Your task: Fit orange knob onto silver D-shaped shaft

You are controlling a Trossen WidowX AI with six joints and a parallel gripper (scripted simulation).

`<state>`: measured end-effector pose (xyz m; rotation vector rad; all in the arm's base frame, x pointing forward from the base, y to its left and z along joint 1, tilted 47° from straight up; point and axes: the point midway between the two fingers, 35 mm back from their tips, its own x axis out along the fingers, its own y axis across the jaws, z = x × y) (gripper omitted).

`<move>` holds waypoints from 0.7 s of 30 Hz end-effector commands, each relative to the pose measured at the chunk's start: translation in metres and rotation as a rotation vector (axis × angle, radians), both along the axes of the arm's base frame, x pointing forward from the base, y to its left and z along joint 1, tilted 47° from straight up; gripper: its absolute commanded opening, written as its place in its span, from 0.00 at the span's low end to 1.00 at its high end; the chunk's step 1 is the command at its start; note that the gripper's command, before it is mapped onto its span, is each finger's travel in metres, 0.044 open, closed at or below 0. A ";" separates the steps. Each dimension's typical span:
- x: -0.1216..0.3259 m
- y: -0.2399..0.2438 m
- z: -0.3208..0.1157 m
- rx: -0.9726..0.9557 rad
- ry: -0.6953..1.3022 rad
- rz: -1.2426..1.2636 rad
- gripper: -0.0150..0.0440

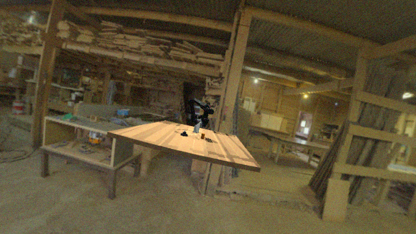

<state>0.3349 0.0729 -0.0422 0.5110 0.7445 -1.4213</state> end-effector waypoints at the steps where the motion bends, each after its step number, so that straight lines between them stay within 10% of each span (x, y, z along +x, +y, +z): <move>1: -0.023 -0.004 -0.020 -0.037 -0.019 -0.139 1.00; 21: -0.030 -0.038 -0.057 -0.040 -0.019 -0.139 1.00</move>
